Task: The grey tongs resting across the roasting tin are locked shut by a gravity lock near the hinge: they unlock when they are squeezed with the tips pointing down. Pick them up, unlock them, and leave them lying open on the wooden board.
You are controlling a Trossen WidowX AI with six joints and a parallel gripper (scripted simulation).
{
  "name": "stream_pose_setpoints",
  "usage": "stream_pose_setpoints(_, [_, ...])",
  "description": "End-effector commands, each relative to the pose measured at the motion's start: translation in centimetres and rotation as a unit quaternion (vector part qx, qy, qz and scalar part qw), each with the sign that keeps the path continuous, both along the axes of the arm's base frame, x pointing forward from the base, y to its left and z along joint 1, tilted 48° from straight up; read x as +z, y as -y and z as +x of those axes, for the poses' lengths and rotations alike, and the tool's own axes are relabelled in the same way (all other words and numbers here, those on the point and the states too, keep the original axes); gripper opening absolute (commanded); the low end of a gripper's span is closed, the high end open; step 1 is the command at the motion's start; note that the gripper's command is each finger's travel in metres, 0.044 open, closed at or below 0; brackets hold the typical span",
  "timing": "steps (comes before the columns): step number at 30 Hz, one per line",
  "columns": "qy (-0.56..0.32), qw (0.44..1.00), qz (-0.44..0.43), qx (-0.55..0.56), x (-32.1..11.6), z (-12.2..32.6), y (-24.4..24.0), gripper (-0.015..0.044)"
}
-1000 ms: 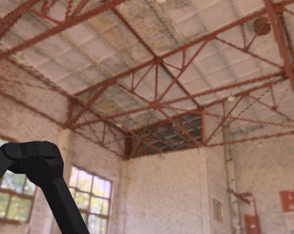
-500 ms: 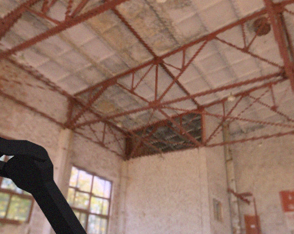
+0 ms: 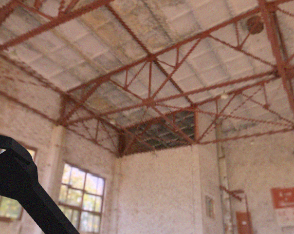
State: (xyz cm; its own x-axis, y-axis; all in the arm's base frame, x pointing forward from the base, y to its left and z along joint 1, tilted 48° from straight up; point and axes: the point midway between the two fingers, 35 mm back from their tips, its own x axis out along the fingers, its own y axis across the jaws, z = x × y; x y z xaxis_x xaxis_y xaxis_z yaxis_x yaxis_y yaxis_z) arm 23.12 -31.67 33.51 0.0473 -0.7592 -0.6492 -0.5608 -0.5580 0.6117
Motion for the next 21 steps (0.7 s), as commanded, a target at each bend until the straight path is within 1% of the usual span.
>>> stream_pose_setpoints(1, [0.003, 1.0, -0.002, 0.001, 1.79, -0.41, -2.08, 0.044])
stream_pose_setpoints(3, [0.004, 1.0, -0.002, 0.002, 2.39, -0.79, -3.0, 0.044])
stream_pose_setpoints(21, [0.004, 1.0, -0.002, 0.002, 2.39, -0.79, -3.0, 0.044])
